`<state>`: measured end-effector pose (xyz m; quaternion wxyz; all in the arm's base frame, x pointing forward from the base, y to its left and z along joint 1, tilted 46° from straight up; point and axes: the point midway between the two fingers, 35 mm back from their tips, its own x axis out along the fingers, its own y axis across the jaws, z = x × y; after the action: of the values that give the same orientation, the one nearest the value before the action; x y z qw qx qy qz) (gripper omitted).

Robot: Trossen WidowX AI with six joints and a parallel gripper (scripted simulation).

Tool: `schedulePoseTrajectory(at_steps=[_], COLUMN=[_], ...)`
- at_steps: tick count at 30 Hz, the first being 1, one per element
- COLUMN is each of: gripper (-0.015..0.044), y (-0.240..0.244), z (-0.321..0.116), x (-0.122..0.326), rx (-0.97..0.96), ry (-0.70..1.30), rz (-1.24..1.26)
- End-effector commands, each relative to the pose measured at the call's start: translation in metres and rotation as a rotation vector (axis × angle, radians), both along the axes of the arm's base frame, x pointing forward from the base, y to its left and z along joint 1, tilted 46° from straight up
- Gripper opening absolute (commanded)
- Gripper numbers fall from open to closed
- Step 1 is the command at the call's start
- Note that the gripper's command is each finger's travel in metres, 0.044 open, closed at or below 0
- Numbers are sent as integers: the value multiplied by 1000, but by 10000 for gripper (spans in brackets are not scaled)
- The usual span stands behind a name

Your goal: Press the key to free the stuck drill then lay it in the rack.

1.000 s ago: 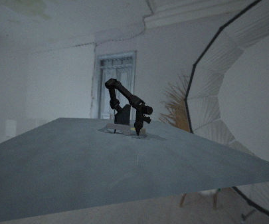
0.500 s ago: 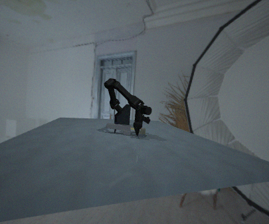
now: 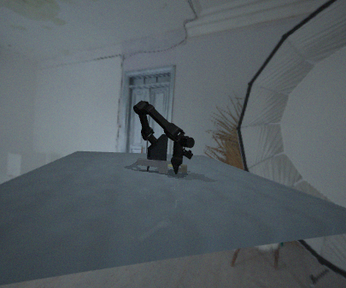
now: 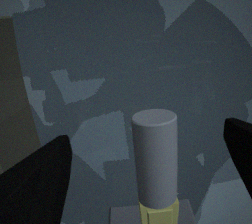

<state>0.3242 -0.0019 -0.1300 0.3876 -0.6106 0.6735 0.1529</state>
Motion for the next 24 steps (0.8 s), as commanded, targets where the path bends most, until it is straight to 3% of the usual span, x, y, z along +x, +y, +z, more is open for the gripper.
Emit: schedulePoseTrajectory(at_steps=[1,11,24], gripper=[256,0,0], y=[0,0,2], z=[0,0,1], x=[0,0,-1], rx=[0,0,-7], ry=[-1,-1,4], rz=[0,0,4])
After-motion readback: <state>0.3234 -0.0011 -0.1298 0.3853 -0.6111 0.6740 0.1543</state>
